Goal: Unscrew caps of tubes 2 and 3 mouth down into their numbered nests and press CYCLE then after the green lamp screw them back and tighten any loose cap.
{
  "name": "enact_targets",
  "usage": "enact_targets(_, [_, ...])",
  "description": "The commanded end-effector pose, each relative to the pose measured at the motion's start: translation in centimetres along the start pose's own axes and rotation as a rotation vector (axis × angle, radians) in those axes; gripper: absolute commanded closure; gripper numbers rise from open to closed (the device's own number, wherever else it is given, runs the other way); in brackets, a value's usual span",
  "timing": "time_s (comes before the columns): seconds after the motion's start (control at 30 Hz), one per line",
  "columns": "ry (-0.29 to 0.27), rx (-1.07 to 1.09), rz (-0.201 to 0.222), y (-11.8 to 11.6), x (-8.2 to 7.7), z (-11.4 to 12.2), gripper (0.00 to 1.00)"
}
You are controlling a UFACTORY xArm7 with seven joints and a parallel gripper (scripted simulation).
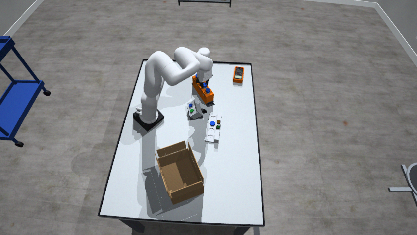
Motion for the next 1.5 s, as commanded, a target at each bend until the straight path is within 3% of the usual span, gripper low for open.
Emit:
enact_targets(0.0, [0.021,-0.197,0.005,0.16,-0.15,0.08,1.00])
enact_targets(0.33, [0.019,-0.697,0.010,0.15,-0.17,0.08,1.00])
enact_targets(0.53, [0.019,-0.718,0.011,0.15,-0.18,0.08,1.00])
enact_targets(0.57, [0.019,-0.718,0.011,0.16,-0.17,0.08,0.54])
enact_targets(0.9, [0.019,-0.718,0.011,0.15,-0.18,0.08,0.54])
enact_targets(1.0, [0.020,-0.634,0.010,0.15,-0.17,0.09,0.54])
enact_targets(1.47, [0.024,0.250,0.001,0.15,-0.17,0.09,0.54])
Point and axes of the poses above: the point where the finger pads meet when closed, its own x axis out along the fingers, its own y axis across the jaws, z = x × y, the point moved 2 cm from there along -x, back along the fingers, and after that the axes turned 6 degrees about -x, right-handed, at the moved point
